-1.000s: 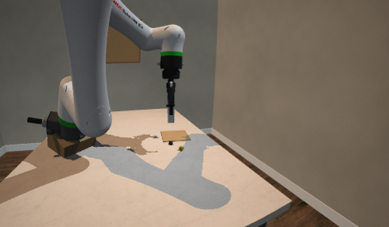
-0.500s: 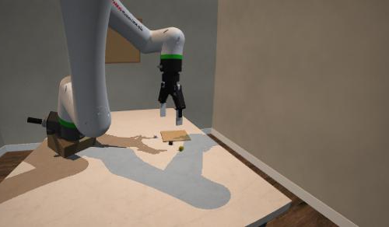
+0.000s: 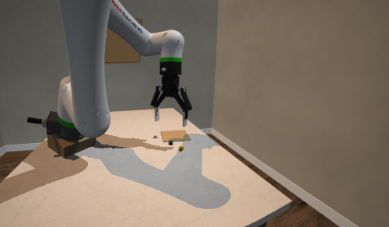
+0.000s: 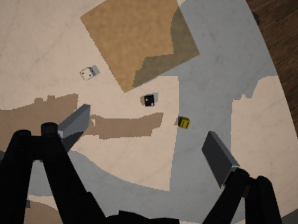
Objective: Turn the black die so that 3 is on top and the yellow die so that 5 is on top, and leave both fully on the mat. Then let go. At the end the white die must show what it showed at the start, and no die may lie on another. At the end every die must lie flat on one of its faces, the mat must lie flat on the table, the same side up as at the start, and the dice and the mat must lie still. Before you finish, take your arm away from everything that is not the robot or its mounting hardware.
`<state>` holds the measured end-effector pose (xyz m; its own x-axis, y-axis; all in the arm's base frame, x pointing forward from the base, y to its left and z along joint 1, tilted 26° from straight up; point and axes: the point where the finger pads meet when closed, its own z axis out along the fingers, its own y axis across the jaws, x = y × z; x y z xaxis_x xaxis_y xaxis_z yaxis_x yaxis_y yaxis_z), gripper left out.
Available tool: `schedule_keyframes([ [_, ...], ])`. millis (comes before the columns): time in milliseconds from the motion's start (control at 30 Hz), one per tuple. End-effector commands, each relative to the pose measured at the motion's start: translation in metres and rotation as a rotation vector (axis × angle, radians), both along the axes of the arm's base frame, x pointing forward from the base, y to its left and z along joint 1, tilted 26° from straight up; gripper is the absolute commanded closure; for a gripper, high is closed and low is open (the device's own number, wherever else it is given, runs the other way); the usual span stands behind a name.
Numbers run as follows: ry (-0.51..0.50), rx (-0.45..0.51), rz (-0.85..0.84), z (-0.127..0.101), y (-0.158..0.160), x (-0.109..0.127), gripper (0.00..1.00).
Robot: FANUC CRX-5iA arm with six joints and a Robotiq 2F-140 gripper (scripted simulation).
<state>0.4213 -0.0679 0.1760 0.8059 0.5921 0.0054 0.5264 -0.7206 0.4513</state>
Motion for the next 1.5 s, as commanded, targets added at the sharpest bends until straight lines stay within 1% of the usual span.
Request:
schedule_keyframes([
  [0,0.038,-0.013,0.082,-0.0015,-0.0009,0.0005,0.0],
  [67,0.08,-0.045,0.188,-0.0042,-0.0022,0.0009,0.0],
  [133,0.106,-0.065,0.253,-0.0058,-0.0031,0.0011,0.0],
  [267,0.119,-0.074,0.285,-0.0067,-0.0035,0.0012,0.0],
  [300,0.119,-0.074,0.285,-0.0067,-0.0035,0.0012,0.81],
  [1467,0.119,-0.074,0.285,-0.0067,-0.0035,0.0012,0.81],
])
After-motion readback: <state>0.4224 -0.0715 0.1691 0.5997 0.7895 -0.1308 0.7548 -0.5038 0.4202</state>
